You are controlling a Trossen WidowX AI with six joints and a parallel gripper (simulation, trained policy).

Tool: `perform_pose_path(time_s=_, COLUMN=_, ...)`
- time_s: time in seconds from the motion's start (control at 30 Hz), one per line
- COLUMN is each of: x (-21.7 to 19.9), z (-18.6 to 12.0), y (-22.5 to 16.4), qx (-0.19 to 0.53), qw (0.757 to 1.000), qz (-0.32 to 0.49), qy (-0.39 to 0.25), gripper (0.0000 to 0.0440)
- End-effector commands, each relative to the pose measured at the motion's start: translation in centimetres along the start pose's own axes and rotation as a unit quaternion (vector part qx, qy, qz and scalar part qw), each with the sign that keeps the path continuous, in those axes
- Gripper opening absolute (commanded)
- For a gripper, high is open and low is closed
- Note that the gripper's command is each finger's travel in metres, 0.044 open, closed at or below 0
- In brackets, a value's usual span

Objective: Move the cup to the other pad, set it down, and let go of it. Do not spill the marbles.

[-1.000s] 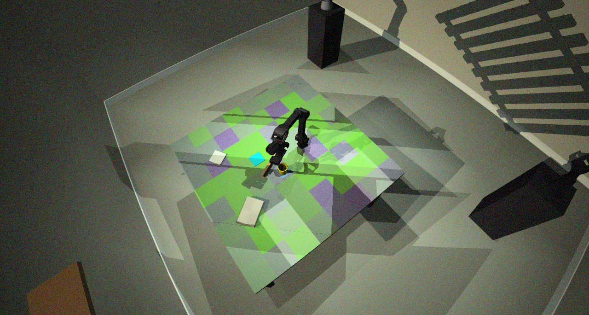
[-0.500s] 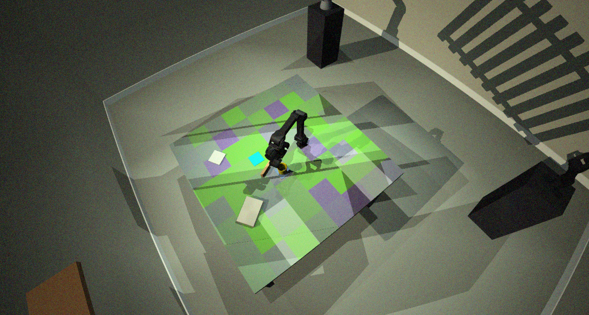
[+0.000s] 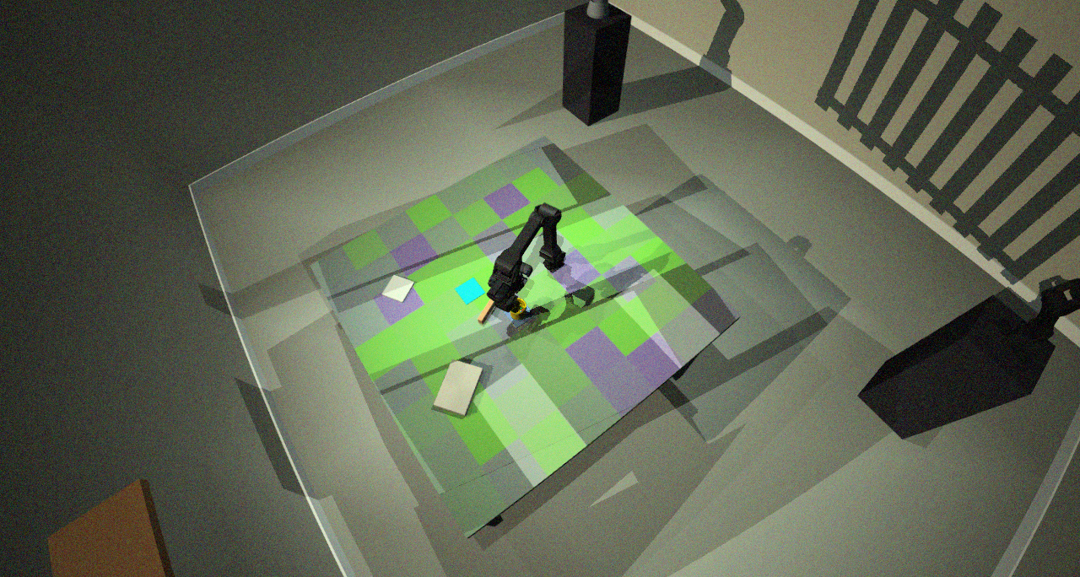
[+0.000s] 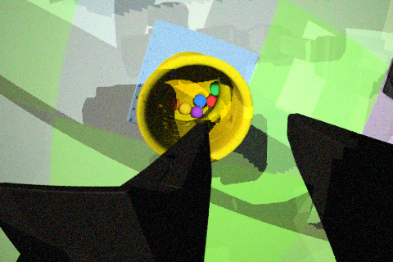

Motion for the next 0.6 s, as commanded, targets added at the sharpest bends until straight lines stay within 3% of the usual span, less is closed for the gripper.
perform_pose_path(time_s=0.0, x=0.0, z=1.0, y=0.0, qx=-0.008, qw=1.0, qz=0.007, qy=-0.011, gripper=0.0164)
perform_pose_path(time_s=0.57, x=-0.1, z=5.4, y=-0.3, qx=-0.027, qw=0.999, qz=0.004, qy=-0.046, gripper=0.0181)
Point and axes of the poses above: the point midway between the two fingers, 35 mm back from their tips, its own z axis out along the fingers, its own x axis across the jaws, y = z × x, the point moved 4 cm from there along -z, back along the fingers, and after that the axes turned 15 degrees about z, right-handed, at the moved point
